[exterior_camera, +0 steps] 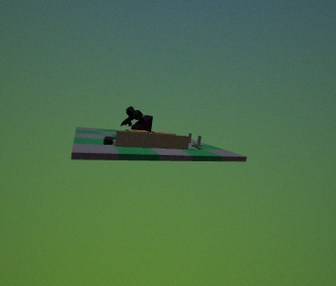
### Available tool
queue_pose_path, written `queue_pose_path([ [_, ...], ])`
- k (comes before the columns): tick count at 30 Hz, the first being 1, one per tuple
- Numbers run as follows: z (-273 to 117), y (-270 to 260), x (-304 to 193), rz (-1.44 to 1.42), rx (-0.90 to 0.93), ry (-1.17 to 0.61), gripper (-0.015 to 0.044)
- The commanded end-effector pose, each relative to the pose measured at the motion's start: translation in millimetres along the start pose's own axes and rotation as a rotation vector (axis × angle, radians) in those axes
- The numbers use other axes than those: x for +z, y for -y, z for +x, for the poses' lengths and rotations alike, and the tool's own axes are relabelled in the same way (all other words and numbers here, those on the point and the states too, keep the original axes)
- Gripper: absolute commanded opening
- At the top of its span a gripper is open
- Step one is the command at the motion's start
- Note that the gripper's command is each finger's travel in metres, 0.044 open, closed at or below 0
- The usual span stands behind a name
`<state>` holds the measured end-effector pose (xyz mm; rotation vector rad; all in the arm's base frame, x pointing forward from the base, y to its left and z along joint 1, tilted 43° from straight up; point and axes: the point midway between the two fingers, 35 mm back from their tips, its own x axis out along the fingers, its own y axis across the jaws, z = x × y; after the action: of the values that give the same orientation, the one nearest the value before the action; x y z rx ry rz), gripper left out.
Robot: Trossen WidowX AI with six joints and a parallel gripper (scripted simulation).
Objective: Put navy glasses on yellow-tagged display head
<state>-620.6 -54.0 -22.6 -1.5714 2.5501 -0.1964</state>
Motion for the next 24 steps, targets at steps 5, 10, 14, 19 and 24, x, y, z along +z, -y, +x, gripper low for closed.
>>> queue_pose_path([
  [5,0,0,0,0.000,0.000,0.000,0.0440],
  [10,-5,-3,-1,0.014,0.013,0.000,0.0387],
  [14,-47,-27,-8,0.127,0.120,-0.006,0.0282],
  [19,-110,-55,-16,0.291,0.275,-0.030,0.0200],
  [24,-195,-82,-20,0.499,0.488,-0.094,0.0200],
])
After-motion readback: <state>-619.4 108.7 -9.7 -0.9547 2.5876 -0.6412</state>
